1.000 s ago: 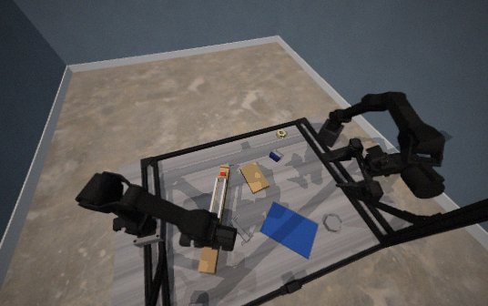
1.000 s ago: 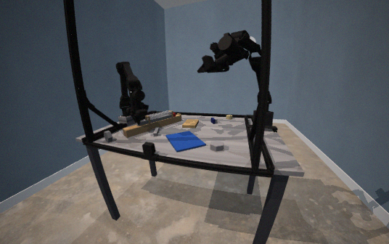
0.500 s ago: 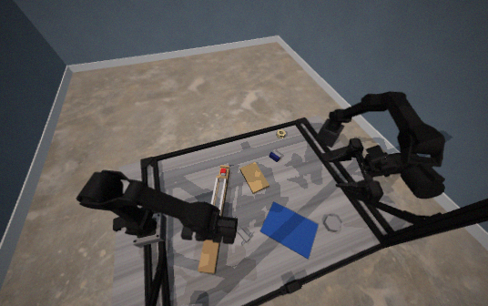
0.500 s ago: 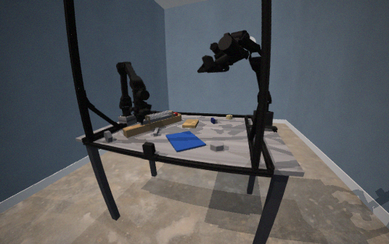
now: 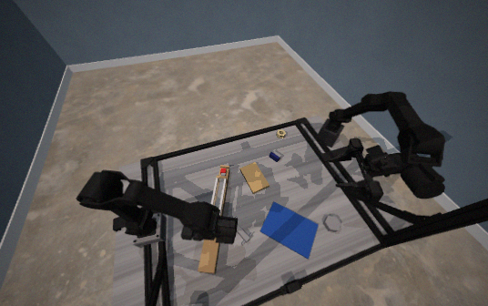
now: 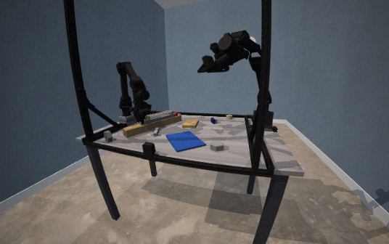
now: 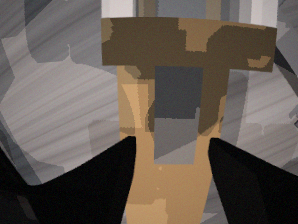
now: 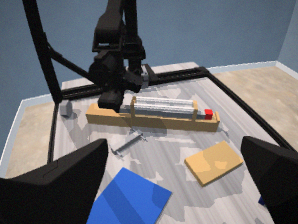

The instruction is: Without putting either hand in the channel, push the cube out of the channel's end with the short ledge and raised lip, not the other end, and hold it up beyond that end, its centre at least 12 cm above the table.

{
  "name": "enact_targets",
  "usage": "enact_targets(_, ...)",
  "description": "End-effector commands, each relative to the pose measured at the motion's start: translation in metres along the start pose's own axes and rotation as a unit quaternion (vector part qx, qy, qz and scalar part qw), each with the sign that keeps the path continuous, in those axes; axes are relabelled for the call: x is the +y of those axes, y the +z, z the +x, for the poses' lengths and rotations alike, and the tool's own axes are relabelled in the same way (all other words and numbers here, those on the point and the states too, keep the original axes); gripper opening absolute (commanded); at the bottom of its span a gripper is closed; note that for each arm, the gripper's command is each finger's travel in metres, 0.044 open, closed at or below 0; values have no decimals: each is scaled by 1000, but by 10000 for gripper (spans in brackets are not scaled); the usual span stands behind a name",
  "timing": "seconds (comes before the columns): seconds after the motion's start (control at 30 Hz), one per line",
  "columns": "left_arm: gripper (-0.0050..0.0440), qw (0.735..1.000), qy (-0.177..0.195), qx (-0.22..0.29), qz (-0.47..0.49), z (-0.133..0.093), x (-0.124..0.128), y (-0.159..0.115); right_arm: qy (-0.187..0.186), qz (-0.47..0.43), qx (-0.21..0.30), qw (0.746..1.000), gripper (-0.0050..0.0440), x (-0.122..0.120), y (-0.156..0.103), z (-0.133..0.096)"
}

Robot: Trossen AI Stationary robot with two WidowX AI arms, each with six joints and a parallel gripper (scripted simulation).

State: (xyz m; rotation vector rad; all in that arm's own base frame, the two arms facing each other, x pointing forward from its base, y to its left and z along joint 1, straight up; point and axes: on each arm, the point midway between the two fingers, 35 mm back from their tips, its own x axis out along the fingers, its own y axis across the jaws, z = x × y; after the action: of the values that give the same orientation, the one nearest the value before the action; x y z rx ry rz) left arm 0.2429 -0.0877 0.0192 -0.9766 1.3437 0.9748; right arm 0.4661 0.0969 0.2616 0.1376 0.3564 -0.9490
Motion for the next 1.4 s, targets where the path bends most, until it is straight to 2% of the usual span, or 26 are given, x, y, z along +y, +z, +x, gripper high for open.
enact_targets(0.0, 200, 1000, 0, 0, 0, 0, 0, 0, 0, 1, -2, 1000, 400, 0, 1, 0)
enact_targets(0.4, 200, 1000, 0, 0, -1, -2, 0, 0, 0, 1, -2, 1000, 400, 0, 1, 0)
enact_targets(0.53, 200, 1000, 0, -1, -2, -34, -2, 0, 0, 1, -2, 1000, 400, 0, 1, 0)
enact_targets(0.6, 200, 1000, 0, -1, -2, -34, -2, 0, 0, 1, -2, 1000, 400, 0, 1, 0)
enact_targets(0.7, 200, 1000, 0, -1, -4, -68, 0, 1, 0, 1, -2, 1000, 400, 0, 1, 0)
enact_targets(0.77, 200, 1000, 0, -1, -5, -78, 2, 1, 0, 1, -2, 1000, 400, 0, 1, 0)
enact_targets(1.2, 200, 1000, 1, 0, -2, -76, 2, 0, 0, 1, -2, 1000, 400, 0, 1, 0)
enact_targets(1.23, 220, 1000, 1, 0, -2, -76, 2, 0, 0, 1, -2, 1000, 400, 0, 1, 0)
enact_targets(1.37, 220, 1000, 1, 0, -2, -77, -1, 5, 0, 1, -2, 1000, 400, 0, 1, 0)
